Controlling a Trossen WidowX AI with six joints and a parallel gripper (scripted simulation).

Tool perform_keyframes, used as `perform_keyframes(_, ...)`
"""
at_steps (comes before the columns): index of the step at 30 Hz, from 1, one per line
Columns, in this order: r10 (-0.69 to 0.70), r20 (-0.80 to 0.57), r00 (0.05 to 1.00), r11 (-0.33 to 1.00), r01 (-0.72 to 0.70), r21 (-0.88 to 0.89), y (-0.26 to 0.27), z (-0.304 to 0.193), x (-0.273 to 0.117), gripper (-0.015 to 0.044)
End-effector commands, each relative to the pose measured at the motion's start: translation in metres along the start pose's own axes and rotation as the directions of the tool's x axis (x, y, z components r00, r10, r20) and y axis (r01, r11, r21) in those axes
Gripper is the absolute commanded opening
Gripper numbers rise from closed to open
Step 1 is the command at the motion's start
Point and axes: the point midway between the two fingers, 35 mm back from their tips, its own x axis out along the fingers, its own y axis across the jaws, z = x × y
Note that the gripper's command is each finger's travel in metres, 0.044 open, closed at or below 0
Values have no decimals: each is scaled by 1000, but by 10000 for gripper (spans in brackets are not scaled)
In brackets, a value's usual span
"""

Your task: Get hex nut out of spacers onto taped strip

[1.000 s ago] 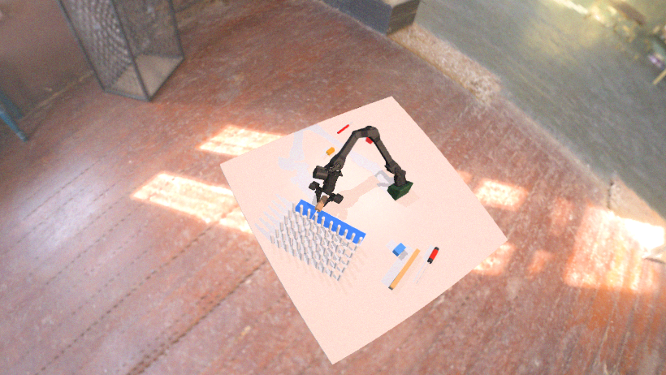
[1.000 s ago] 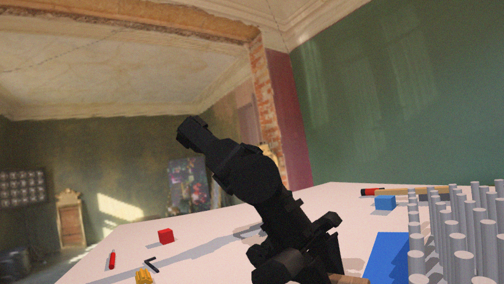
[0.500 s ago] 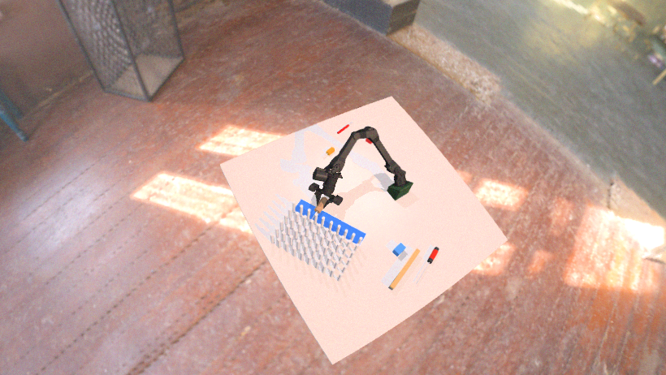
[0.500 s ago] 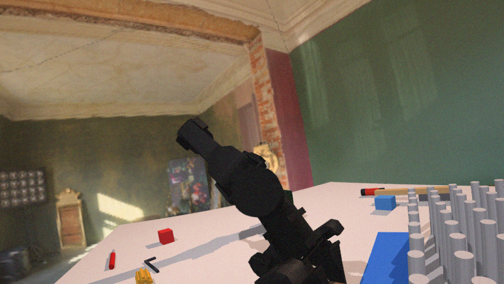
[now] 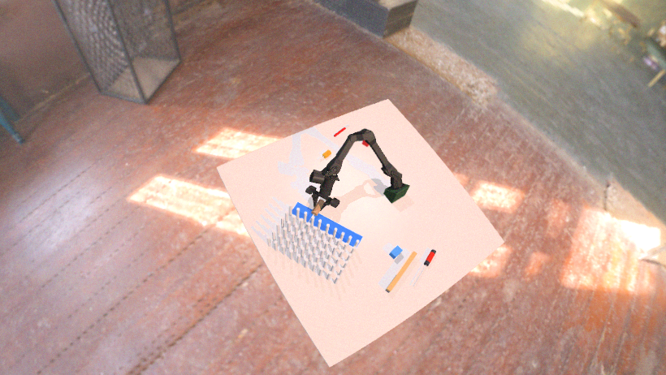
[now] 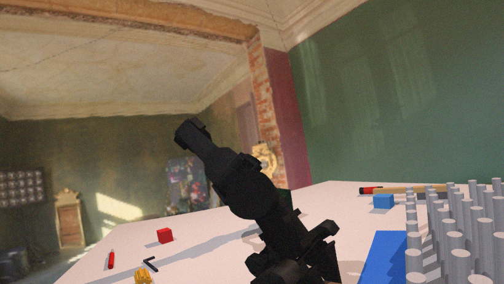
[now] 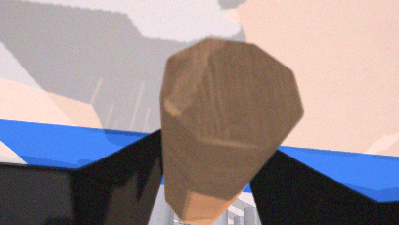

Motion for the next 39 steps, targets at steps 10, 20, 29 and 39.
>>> perform_keyframes(10,4,-2,1000,1000,-4,-2,1,9,-6,0)
perform_keyframes(20,4,-2,1000,1000,-4,-2,1,15,-10,0)
perform_keyframes(29,3,-1,1000,1000,-3,-2,1,21,-14,0)
perform_keyframes(39,3,-1,1000,1000,-3,-2,1,27,-18,0)
